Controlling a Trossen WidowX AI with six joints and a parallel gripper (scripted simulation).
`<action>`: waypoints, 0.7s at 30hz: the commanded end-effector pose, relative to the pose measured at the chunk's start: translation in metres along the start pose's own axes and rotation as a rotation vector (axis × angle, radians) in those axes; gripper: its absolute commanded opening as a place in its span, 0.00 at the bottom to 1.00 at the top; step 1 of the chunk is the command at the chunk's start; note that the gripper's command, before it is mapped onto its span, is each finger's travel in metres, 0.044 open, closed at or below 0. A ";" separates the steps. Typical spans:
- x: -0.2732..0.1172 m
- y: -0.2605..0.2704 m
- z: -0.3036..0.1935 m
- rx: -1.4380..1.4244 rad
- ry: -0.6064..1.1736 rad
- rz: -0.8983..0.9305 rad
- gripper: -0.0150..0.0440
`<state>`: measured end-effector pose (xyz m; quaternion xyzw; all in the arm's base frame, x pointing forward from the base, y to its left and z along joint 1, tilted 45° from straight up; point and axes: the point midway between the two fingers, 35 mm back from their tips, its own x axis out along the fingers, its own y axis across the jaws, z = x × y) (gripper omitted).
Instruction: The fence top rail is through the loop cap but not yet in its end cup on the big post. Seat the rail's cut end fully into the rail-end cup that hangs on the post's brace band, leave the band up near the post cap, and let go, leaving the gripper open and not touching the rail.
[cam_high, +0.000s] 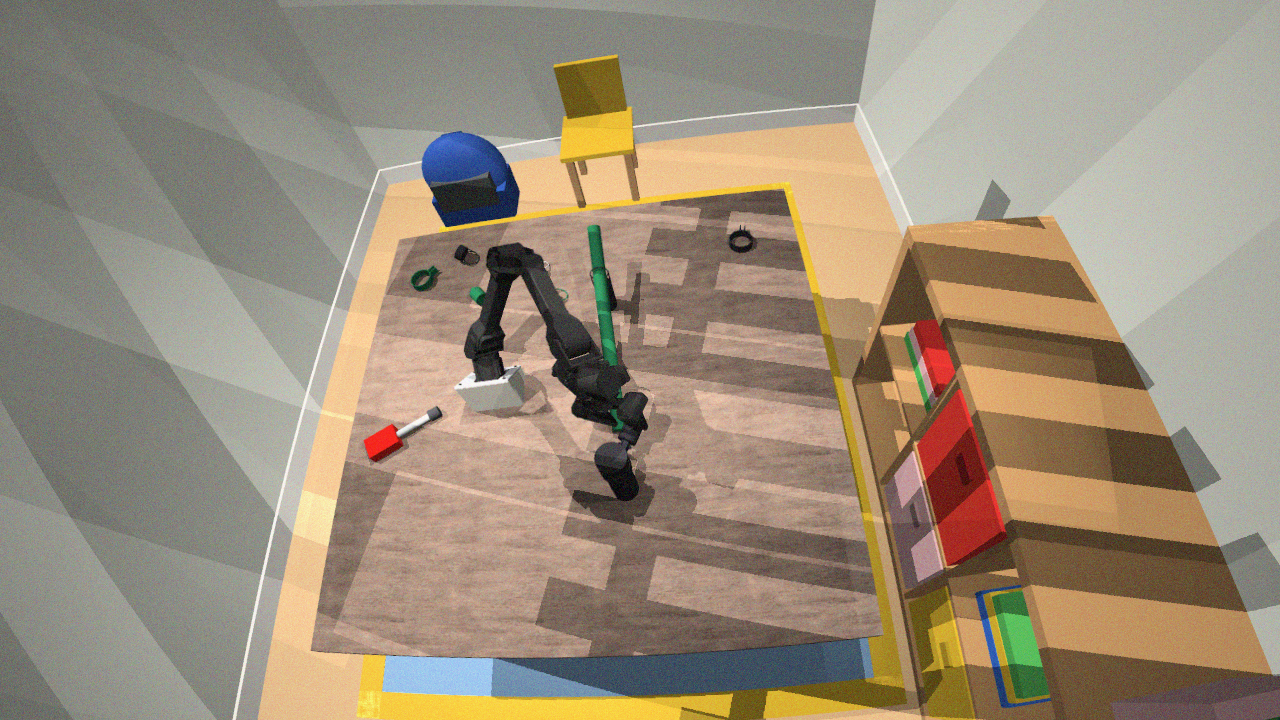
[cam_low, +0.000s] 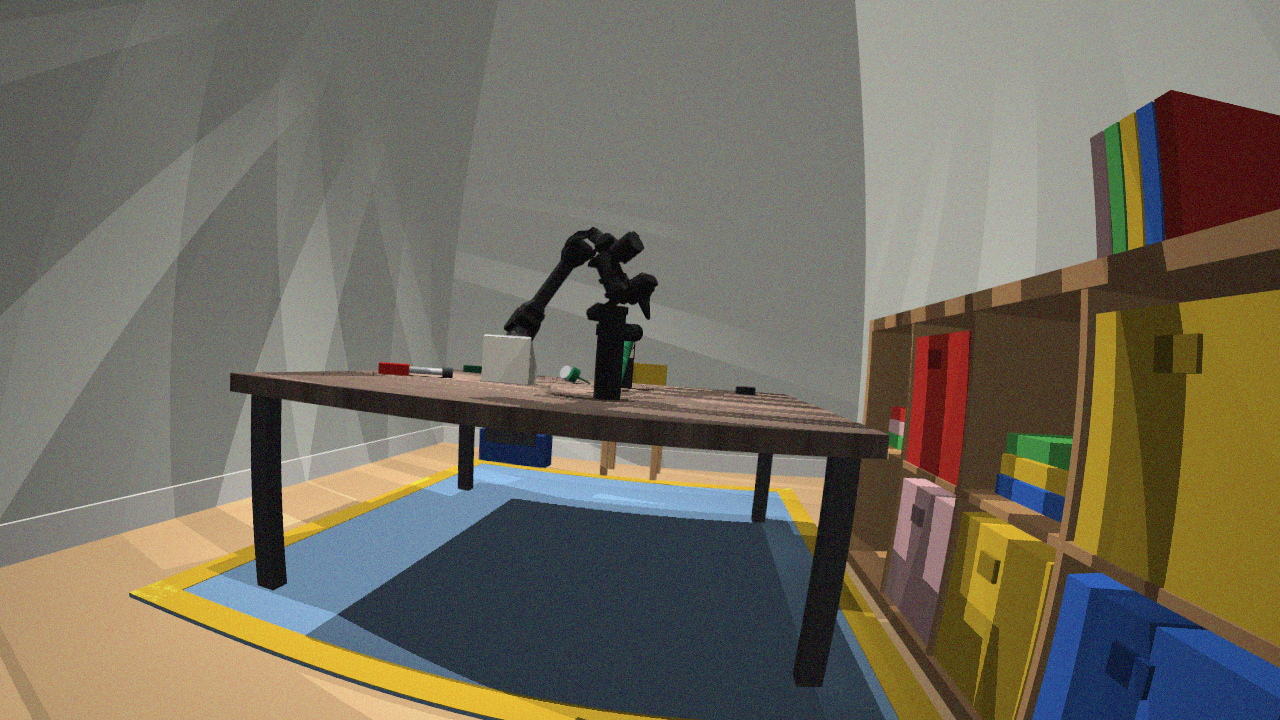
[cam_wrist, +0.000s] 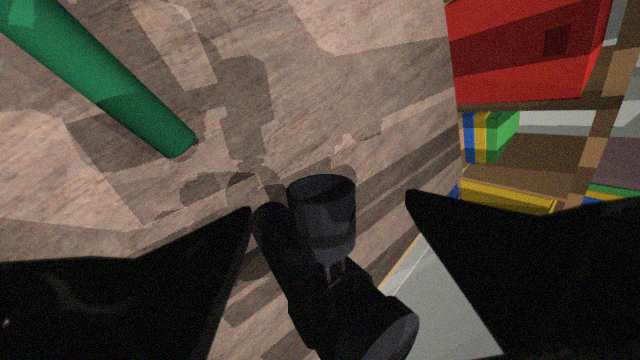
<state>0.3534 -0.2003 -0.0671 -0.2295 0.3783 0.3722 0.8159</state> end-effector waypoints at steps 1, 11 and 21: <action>0.008 0.001 0.001 0.003 0.001 0.006 1.00; 0.024 0.002 0.001 0.003 0.000 0.006 1.00; 0.041 0.003 0.001 0.003 -0.001 0.005 1.00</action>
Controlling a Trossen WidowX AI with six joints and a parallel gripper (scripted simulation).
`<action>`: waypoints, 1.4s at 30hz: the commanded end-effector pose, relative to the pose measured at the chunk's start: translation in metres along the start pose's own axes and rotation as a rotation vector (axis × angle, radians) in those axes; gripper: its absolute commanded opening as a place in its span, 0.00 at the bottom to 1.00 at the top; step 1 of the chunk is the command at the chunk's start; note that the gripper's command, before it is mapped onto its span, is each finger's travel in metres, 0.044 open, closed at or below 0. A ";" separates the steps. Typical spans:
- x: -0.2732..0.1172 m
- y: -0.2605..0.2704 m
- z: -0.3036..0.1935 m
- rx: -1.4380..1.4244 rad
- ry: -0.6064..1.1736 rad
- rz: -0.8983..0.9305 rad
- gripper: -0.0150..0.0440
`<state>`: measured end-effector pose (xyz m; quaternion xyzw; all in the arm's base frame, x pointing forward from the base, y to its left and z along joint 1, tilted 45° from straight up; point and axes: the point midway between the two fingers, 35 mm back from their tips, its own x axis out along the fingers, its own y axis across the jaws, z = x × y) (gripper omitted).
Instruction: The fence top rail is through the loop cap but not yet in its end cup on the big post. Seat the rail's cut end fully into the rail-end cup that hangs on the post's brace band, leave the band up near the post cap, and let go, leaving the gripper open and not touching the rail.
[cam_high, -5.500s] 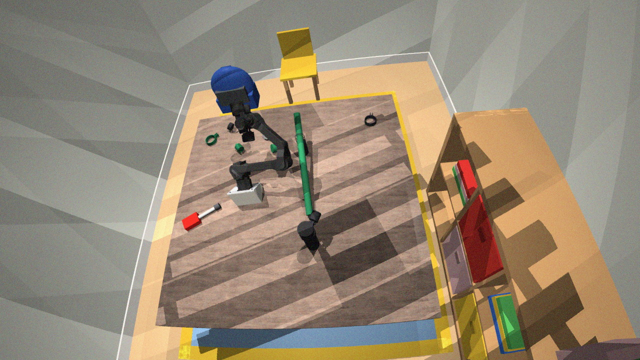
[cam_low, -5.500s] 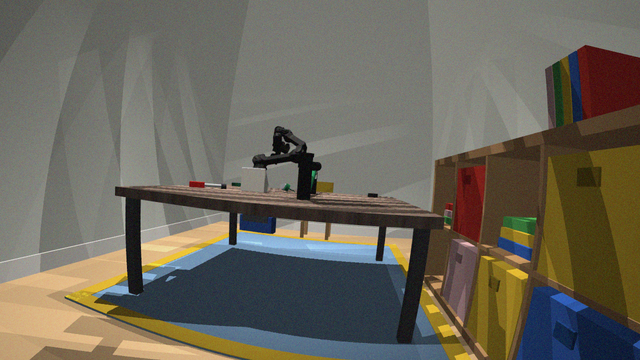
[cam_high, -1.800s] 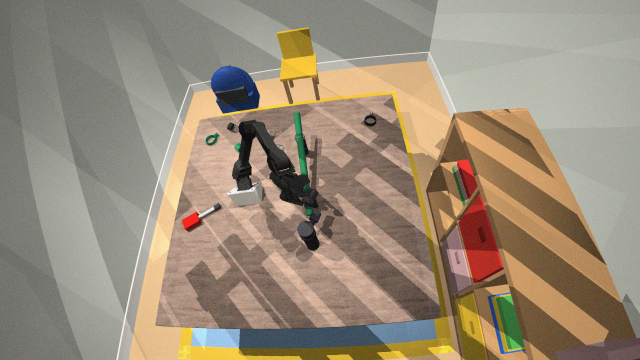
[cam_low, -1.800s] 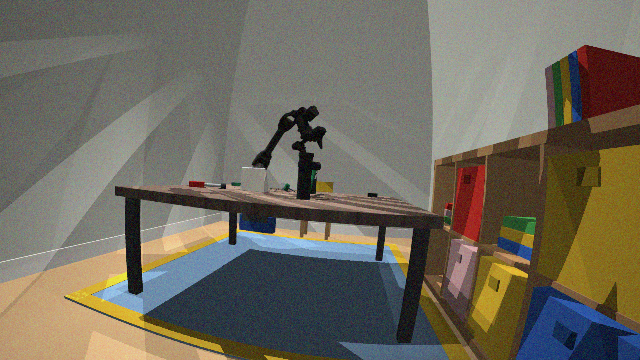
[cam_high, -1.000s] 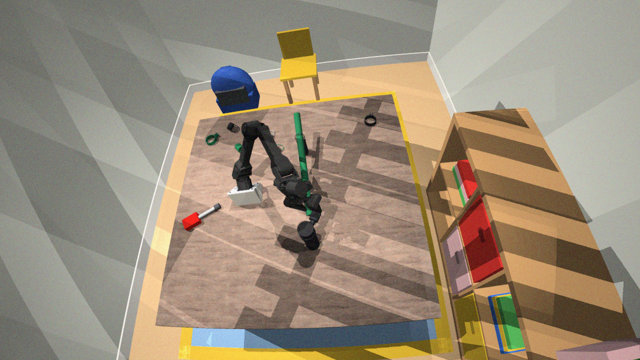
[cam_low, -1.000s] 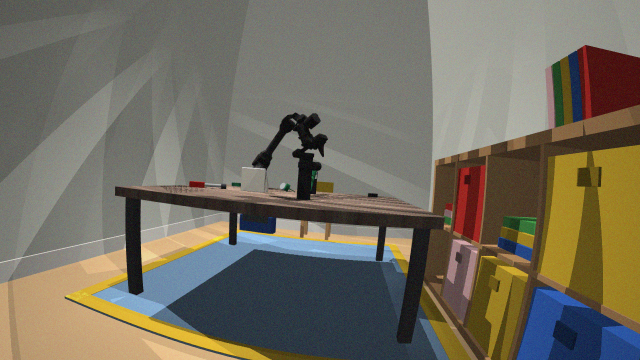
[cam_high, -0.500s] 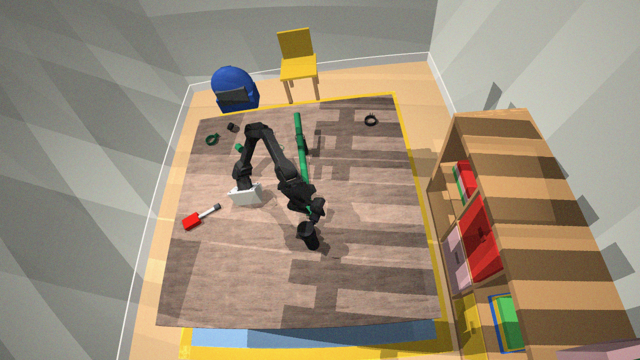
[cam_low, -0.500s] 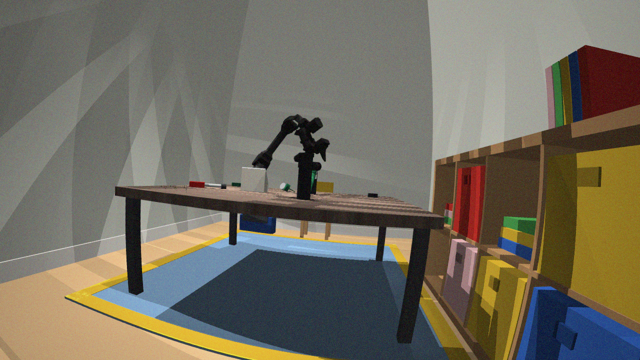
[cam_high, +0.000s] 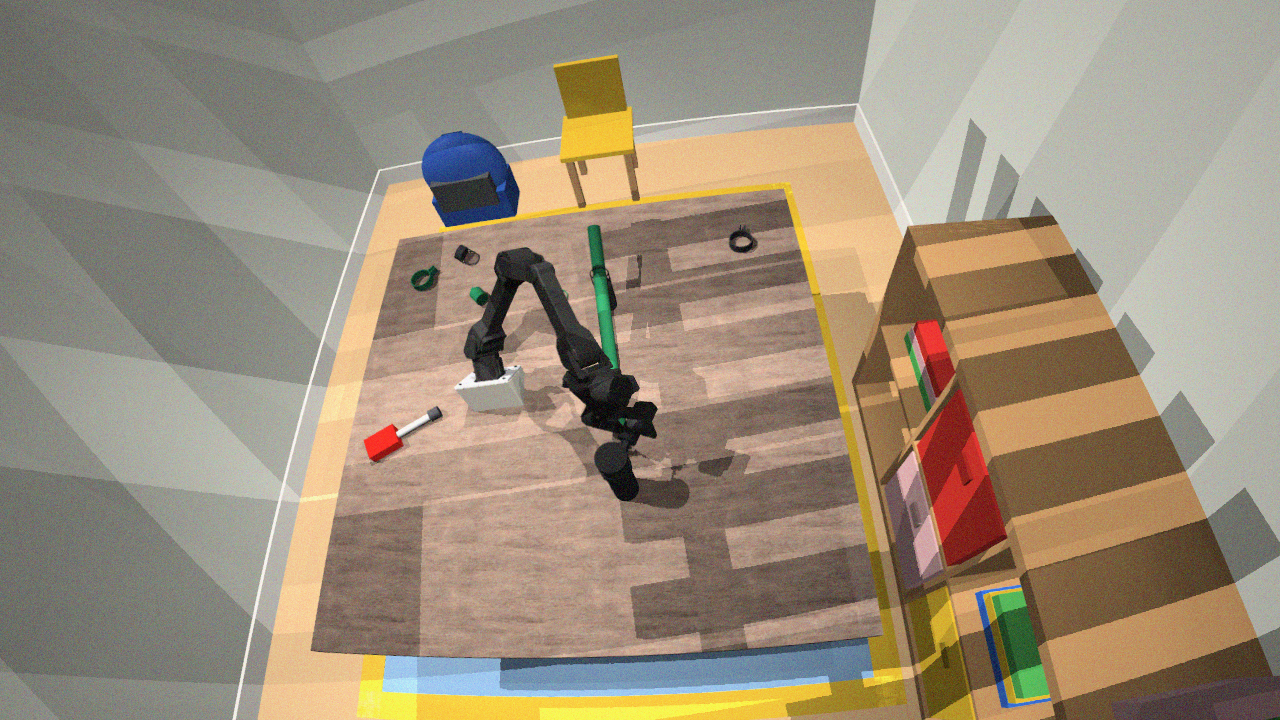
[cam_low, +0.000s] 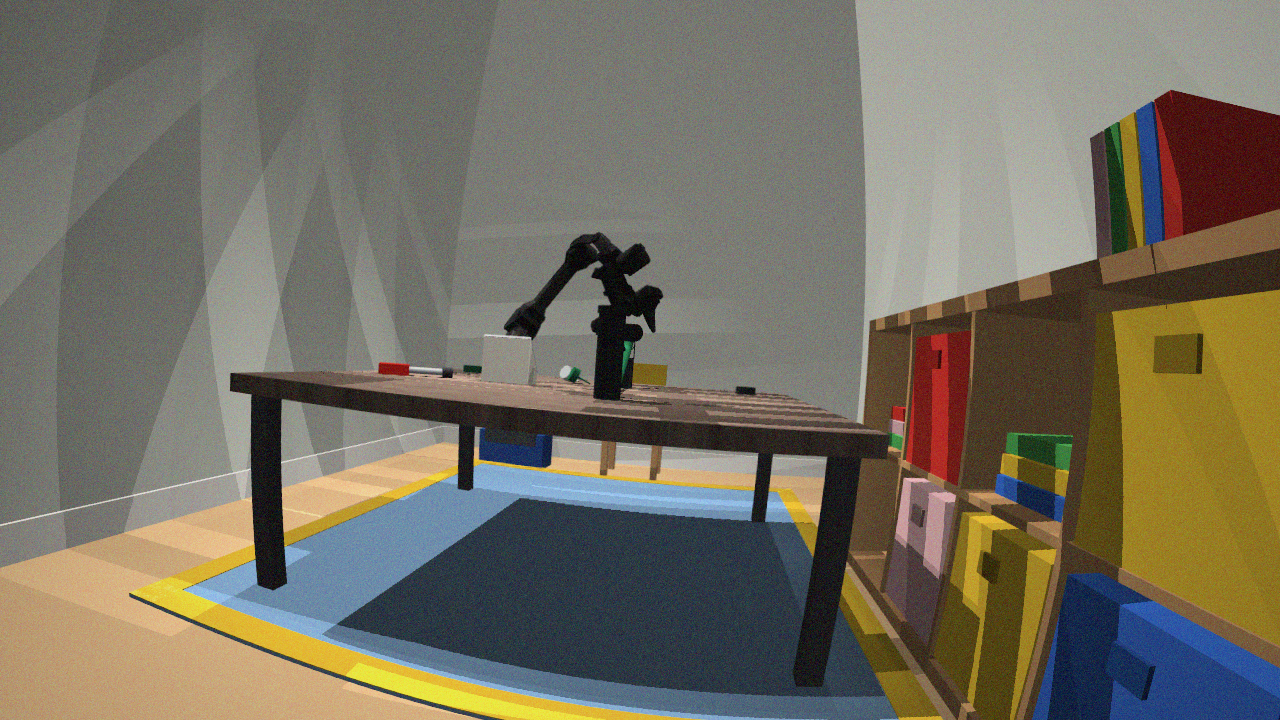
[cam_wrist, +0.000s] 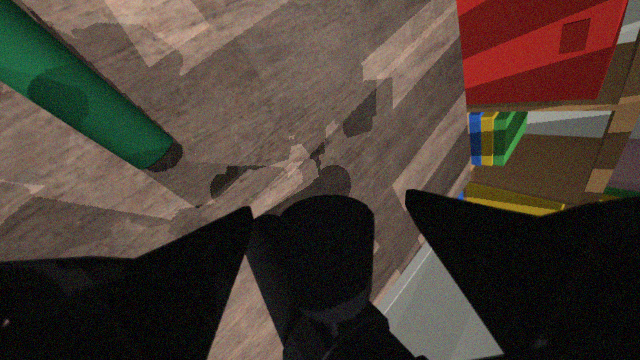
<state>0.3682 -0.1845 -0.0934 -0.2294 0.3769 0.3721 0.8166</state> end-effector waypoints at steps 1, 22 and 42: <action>0.008 0.002 0.001 0.003 0.001 0.006 1.00; 0.012 0.003 0.001 0.001 -0.001 0.006 0.34; 0.004 0.017 -0.001 -0.157 -0.091 0.007 0.25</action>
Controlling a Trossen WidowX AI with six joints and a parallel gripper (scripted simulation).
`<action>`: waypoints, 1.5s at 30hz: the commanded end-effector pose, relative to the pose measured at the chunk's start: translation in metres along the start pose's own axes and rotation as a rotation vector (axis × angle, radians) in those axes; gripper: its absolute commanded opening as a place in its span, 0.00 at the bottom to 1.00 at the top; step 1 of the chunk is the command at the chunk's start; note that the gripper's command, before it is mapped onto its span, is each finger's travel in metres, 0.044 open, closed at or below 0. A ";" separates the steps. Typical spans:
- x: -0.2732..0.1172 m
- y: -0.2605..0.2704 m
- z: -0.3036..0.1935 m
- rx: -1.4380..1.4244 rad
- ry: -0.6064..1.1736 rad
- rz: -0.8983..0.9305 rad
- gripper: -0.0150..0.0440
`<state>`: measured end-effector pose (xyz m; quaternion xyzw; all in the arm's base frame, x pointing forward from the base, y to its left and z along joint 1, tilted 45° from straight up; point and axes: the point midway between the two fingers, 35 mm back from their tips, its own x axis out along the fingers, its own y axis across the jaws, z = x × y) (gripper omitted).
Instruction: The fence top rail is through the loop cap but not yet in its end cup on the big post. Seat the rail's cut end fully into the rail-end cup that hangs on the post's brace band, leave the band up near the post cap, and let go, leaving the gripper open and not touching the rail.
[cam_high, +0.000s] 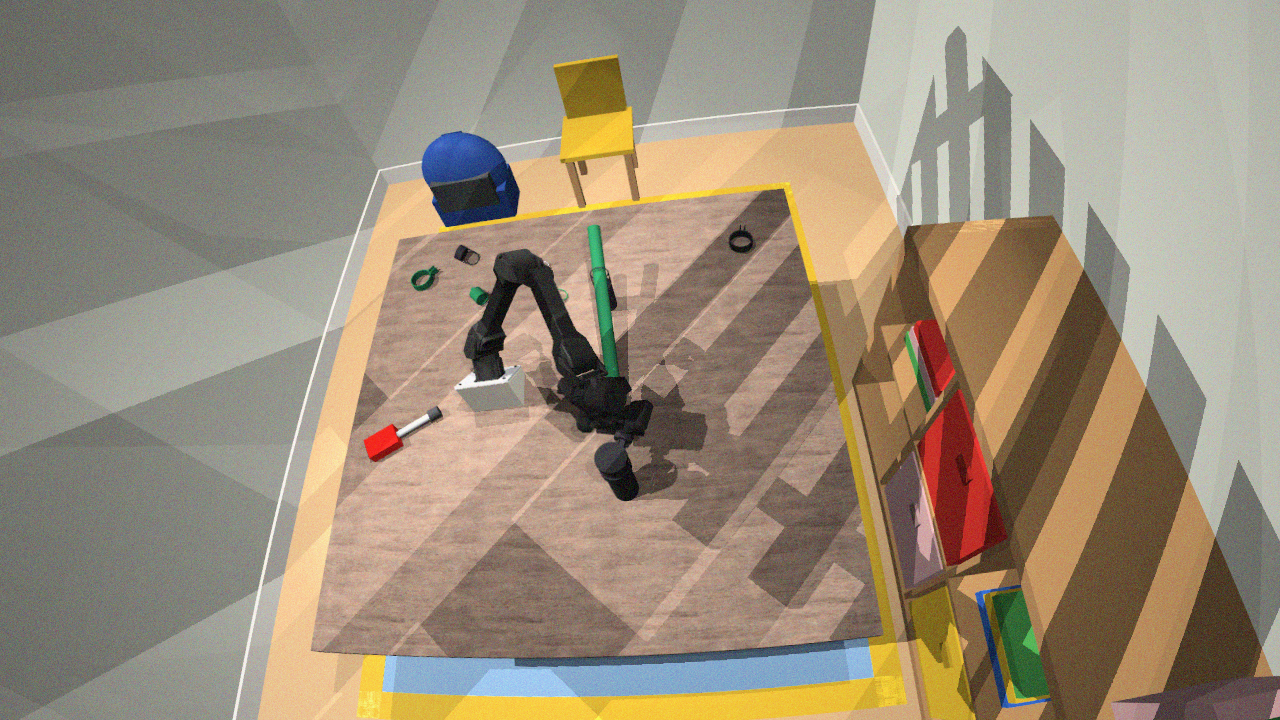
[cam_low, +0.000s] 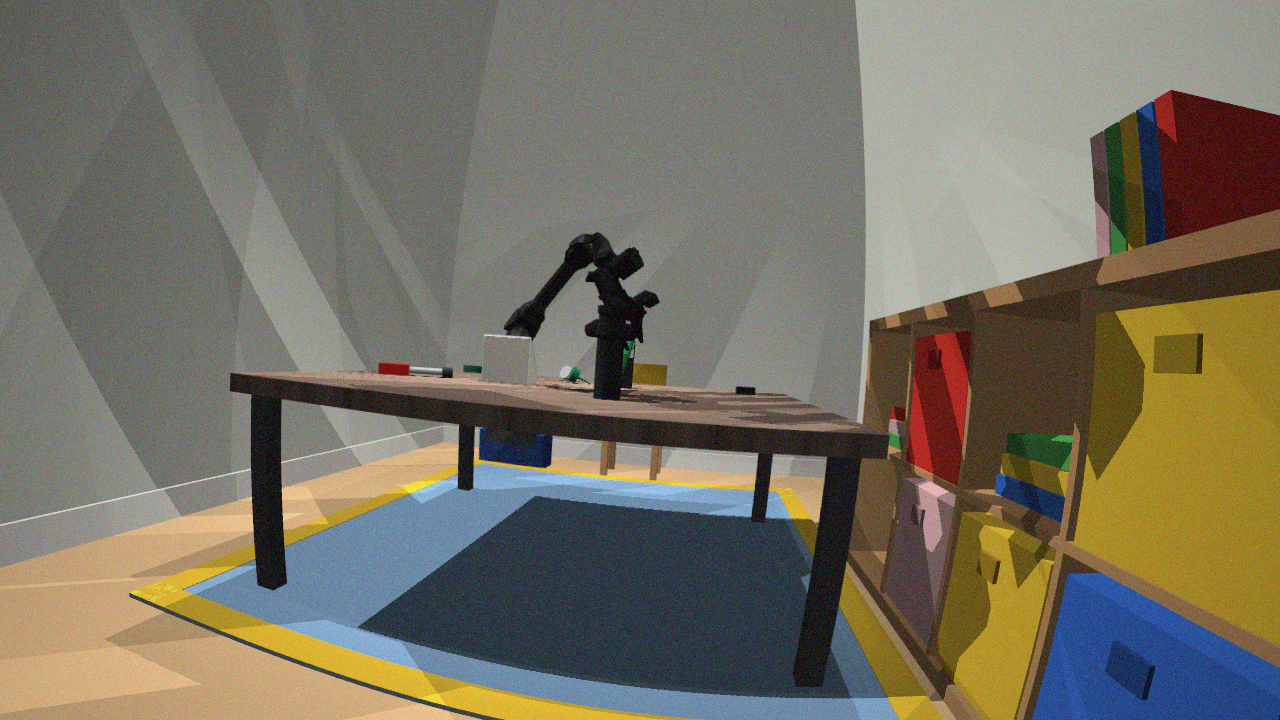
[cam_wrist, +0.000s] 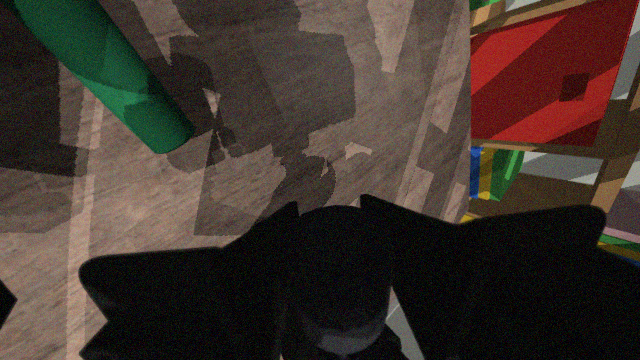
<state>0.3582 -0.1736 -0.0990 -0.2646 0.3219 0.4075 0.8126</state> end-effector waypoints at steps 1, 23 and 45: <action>-0.002 0.003 0.000 -0.043 -0.021 -0.001 0.25; -0.010 0.018 -0.003 -0.206 -0.114 -0.001 0.25; -0.018 0.032 -0.009 -0.355 -0.198 0.000 0.25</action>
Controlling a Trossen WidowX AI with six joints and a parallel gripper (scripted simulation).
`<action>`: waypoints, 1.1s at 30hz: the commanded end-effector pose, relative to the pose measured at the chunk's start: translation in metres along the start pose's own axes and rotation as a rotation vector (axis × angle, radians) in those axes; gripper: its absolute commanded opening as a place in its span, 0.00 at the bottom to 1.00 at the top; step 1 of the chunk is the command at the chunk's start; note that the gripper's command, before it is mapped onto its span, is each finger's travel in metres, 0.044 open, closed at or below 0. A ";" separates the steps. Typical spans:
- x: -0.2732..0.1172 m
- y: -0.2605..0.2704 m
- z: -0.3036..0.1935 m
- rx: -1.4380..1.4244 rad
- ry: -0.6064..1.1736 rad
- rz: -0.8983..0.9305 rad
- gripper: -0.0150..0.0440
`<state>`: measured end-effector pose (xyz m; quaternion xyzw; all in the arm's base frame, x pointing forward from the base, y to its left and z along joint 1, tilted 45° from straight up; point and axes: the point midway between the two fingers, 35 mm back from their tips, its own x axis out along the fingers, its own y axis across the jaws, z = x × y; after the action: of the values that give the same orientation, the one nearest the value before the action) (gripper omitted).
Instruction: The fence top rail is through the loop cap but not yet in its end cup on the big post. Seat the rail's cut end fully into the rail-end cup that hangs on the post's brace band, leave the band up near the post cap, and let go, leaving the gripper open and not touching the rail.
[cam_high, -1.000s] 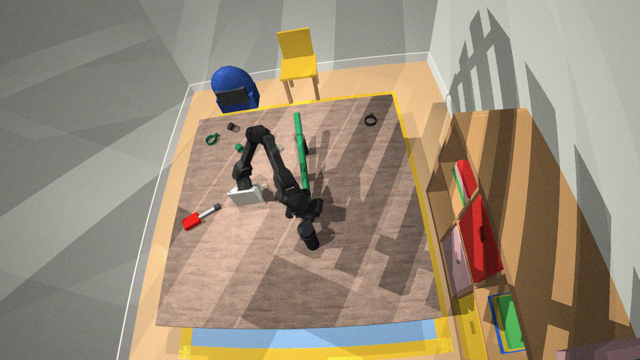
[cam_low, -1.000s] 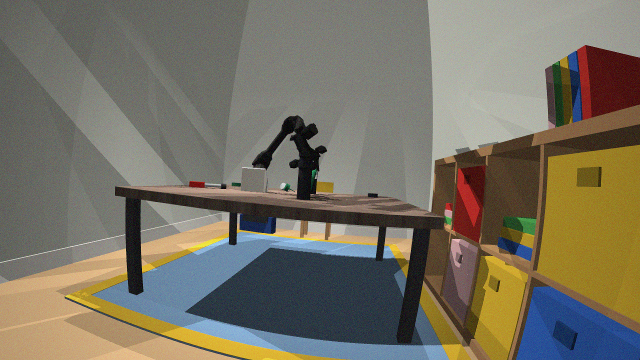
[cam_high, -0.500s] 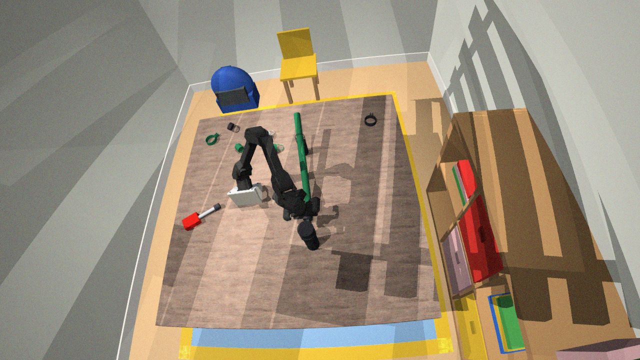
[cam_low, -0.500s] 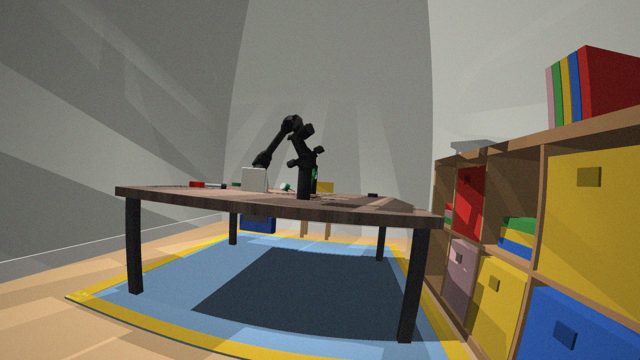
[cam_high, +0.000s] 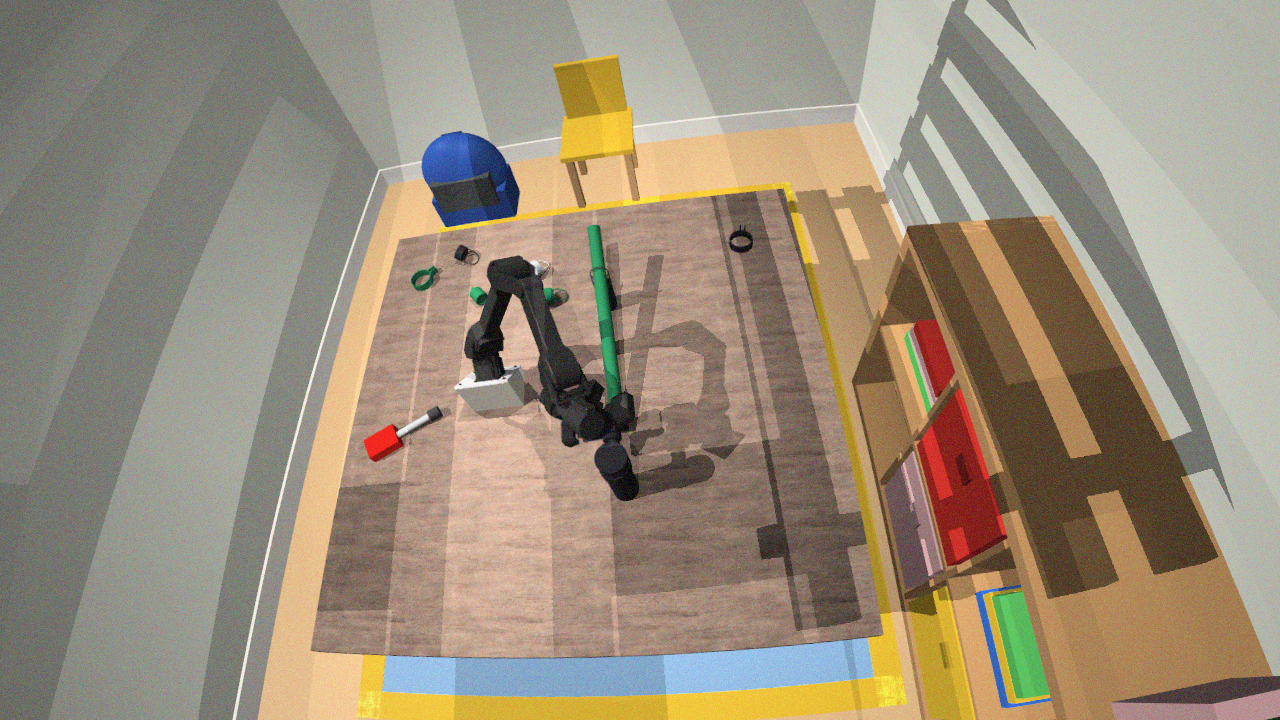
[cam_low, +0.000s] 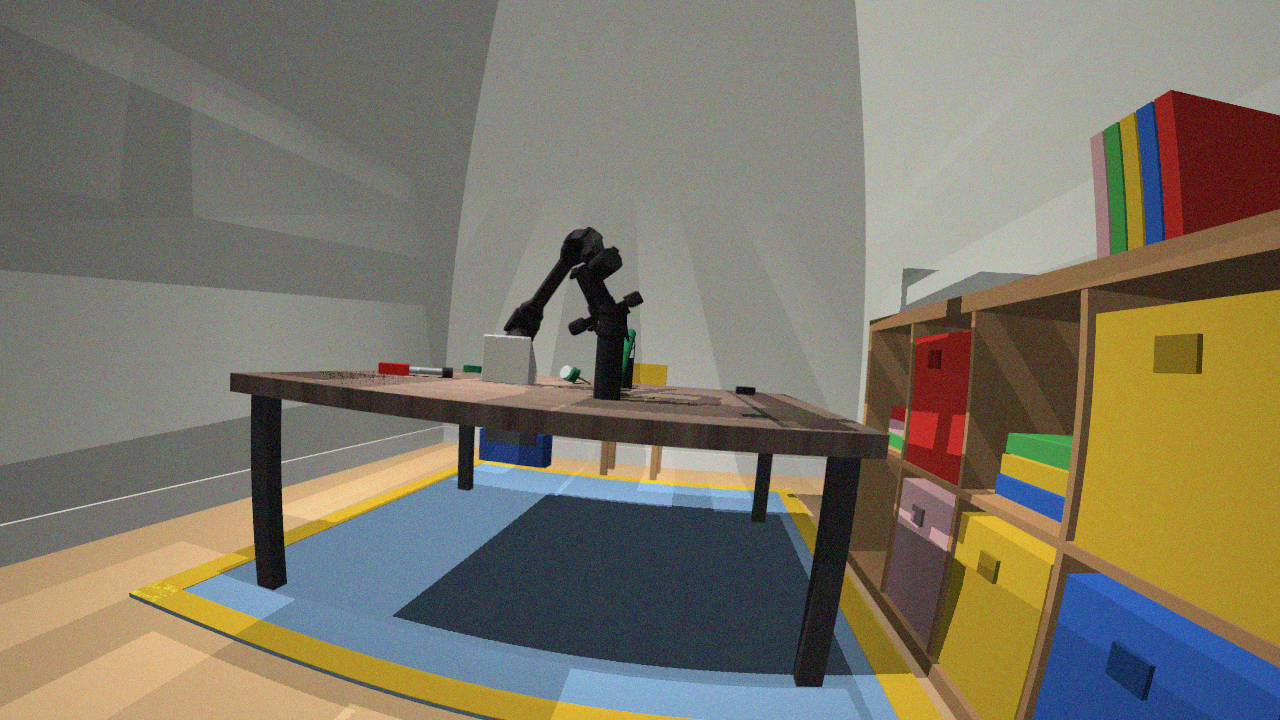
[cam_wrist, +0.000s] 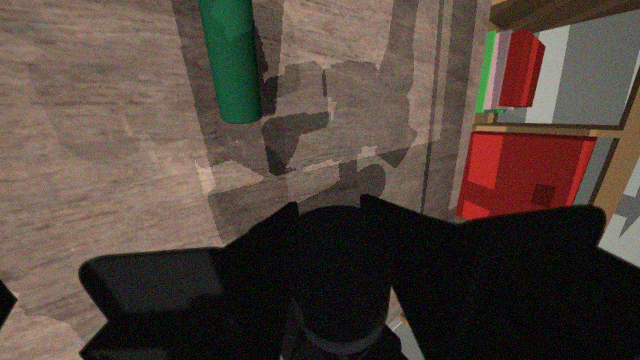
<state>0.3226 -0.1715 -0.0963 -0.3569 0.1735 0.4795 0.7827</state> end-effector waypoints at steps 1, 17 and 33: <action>-0.001 0.002 0.000 -0.022 -0.013 -0.003 0.25; 0.000 -0.001 0.000 0.008 0.005 -0.003 0.25; 0.000 -0.001 0.000 0.008 0.005 -0.003 0.70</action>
<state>0.3235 -0.1716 -0.0961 -0.3551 0.1769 0.4767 0.7844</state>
